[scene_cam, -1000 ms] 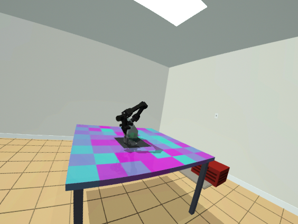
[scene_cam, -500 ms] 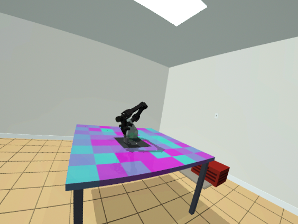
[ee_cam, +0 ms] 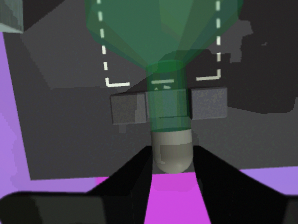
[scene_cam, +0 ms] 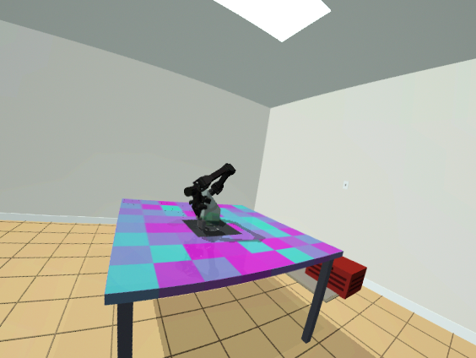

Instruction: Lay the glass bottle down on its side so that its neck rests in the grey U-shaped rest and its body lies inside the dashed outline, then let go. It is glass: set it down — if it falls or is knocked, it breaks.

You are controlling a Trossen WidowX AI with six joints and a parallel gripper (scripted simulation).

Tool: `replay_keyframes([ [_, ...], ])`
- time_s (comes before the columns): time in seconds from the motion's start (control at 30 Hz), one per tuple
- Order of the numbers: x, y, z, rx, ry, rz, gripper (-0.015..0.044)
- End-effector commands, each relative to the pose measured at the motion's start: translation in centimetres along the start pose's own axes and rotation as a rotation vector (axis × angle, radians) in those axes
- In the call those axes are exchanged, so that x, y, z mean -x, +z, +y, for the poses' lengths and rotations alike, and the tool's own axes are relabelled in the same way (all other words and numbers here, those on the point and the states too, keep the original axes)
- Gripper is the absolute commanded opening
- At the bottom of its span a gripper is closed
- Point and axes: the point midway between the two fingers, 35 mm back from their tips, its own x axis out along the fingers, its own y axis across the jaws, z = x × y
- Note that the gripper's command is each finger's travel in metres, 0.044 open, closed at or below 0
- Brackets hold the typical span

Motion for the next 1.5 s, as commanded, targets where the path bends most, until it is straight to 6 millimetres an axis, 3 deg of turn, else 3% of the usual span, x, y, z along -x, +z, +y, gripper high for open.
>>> replay_keyframes([
  [0.0, -0.35, -0.09, 0.04, -0.004, 0.000, -0.003, 0.0105],
  [1.47, -1.27, -0.28, 0.12, 0.026, -0.008, 0.025, 0.0105],
])
